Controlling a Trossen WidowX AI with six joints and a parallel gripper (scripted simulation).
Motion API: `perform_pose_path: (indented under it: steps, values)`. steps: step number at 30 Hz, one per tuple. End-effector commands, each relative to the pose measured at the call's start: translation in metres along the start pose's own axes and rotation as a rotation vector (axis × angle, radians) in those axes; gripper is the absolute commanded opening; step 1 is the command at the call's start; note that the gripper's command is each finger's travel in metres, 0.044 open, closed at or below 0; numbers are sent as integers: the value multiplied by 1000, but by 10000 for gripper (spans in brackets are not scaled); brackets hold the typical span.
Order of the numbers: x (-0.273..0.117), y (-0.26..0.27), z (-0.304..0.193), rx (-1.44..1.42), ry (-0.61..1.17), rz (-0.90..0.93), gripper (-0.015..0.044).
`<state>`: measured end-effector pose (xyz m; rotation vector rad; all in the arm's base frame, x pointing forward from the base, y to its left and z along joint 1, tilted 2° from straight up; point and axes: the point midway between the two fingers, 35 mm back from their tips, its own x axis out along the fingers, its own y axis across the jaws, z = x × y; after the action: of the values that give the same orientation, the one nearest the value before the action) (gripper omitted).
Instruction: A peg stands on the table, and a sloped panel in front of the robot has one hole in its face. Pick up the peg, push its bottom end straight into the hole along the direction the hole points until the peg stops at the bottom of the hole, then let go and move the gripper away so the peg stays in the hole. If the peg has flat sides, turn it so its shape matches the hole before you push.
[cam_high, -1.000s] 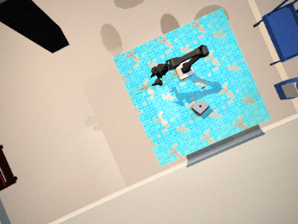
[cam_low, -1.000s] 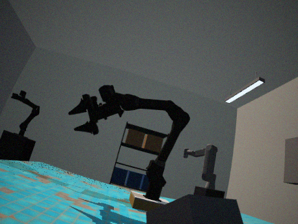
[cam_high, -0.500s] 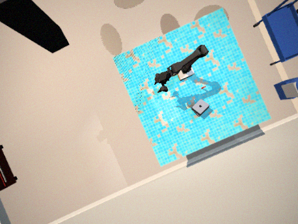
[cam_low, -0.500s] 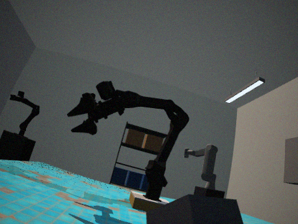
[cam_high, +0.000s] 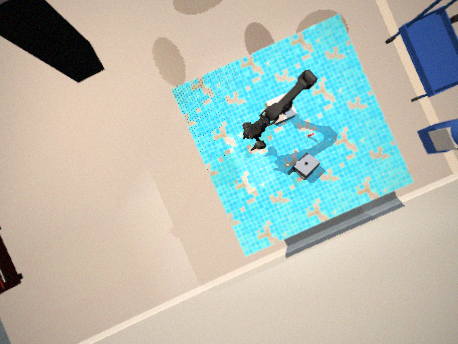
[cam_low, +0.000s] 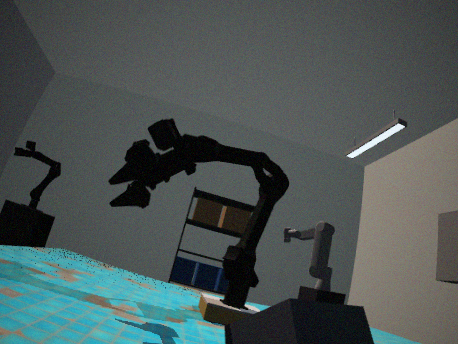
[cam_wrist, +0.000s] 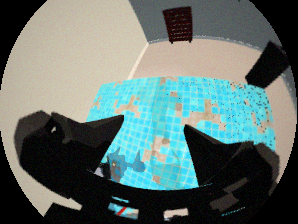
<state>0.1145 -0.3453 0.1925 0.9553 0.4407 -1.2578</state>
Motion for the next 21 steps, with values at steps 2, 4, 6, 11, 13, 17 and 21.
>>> perform_pose_path:
  steps: [2,4,6,11,13,17,21]
  values:
    - [4,15,-17,-59,47,12,440]
    - [5,21,-23,-79,64,18,440]
    - [6,27,-29,-100,81,23,440]
    - [7,42,-45,-153,122,37,440]
    - [7,47,-51,-175,138,42,440]
    - [7,58,-64,-218,170,52,440]
    - [7,68,-78,-265,202,64,440]
